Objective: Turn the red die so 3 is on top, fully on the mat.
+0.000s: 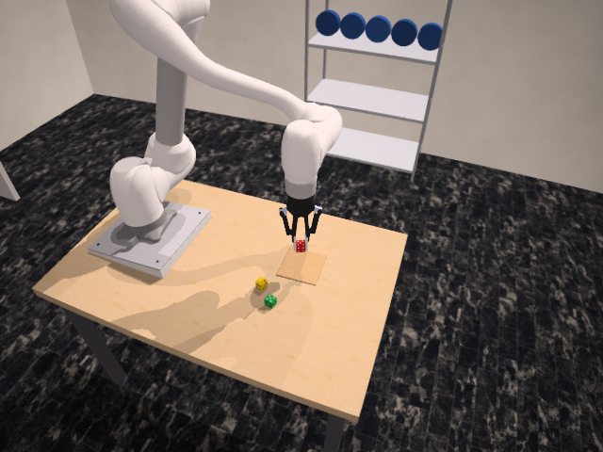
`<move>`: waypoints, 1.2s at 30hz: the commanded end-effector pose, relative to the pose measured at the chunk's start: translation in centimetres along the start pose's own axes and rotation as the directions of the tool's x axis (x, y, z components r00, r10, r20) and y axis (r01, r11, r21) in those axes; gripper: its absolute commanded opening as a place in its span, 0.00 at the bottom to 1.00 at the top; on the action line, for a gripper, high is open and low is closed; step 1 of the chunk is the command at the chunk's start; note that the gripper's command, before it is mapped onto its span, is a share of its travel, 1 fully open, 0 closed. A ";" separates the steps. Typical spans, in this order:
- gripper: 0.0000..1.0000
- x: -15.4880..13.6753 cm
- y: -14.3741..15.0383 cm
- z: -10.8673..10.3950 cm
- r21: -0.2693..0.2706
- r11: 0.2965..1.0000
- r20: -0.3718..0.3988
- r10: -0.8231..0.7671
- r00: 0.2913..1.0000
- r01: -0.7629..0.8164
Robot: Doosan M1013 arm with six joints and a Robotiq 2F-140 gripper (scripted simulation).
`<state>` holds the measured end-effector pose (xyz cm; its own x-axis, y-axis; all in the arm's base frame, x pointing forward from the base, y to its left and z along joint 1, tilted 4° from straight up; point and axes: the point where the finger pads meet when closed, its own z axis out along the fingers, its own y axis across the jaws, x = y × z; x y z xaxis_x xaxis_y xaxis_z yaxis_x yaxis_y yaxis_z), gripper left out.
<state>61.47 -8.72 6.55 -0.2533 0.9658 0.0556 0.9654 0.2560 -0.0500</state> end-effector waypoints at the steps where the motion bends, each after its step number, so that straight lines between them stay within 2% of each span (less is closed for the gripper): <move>1: 0.16 0.7 0.7 -0.2 0.003 0.986 0.009 0.165 0.986 -0.165; 12: 0.16 1.5 1.1 -0.2 0.001 0.936 0.009 0.353 0.936 -0.353; 29: 0.16 1.6 1.1 -0.2 0.001 0.934 0.009 0.358 0.934 -0.358; 36: 0.16 1.6 1.1 1.2 0.001 0.934 0.010 0.358 0.934 -0.358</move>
<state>62.07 -6.89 6.29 0.1052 0.9941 0.0279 0.9924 -0.1032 -0.0669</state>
